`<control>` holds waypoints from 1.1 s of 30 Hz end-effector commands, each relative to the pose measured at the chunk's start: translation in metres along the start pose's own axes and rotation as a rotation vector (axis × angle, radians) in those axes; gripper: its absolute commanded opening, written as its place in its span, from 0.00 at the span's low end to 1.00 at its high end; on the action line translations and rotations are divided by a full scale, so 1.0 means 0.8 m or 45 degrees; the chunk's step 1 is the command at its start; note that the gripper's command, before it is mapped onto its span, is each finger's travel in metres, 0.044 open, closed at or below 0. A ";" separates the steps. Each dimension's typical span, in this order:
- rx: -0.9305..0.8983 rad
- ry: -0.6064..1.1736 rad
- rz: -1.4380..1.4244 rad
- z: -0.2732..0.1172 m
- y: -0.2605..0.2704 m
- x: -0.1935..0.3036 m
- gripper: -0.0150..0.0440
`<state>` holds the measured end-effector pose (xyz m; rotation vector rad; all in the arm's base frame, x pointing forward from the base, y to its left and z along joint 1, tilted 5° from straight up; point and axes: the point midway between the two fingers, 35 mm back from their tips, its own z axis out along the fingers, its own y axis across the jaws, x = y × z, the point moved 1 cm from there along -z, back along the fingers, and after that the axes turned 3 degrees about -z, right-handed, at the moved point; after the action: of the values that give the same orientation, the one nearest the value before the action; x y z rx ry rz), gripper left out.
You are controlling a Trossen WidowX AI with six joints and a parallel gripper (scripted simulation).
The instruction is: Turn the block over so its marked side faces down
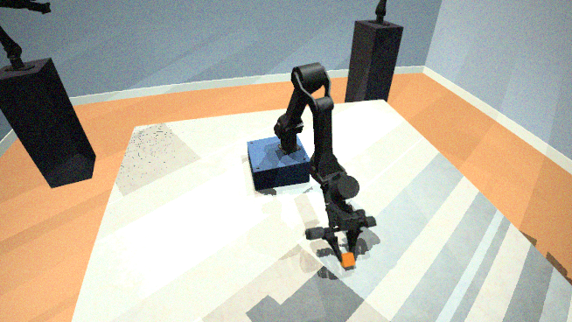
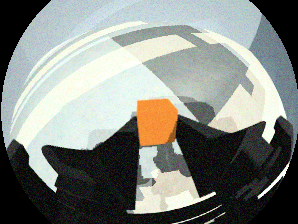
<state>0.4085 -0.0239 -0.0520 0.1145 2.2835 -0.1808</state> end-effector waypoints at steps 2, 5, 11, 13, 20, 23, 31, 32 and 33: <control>0.012 -0.064 -0.005 -0.001 -0.002 0.011 0.25; 0.017 -0.122 -0.007 -0.005 -0.002 0.013 0.25; 0.026 -0.210 -0.010 -0.012 -0.004 0.015 0.25; 0.027 -0.224 -0.011 -0.013 -0.004 0.014 0.25; 0.028 -0.239 -0.011 -0.014 -0.004 0.014 0.25; 0.028 -0.239 -0.011 -0.014 -0.004 0.014 0.25; 0.028 -0.239 -0.011 -0.014 -0.004 0.014 0.39; 0.028 -0.239 -0.011 -0.014 -0.004 0.014 0.43; 0.028 -0.239 -0.011 -0.014 -0.004 0.014 0.48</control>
<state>0.3927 -0.0243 -0.0528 0.0954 2.0978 -0.2041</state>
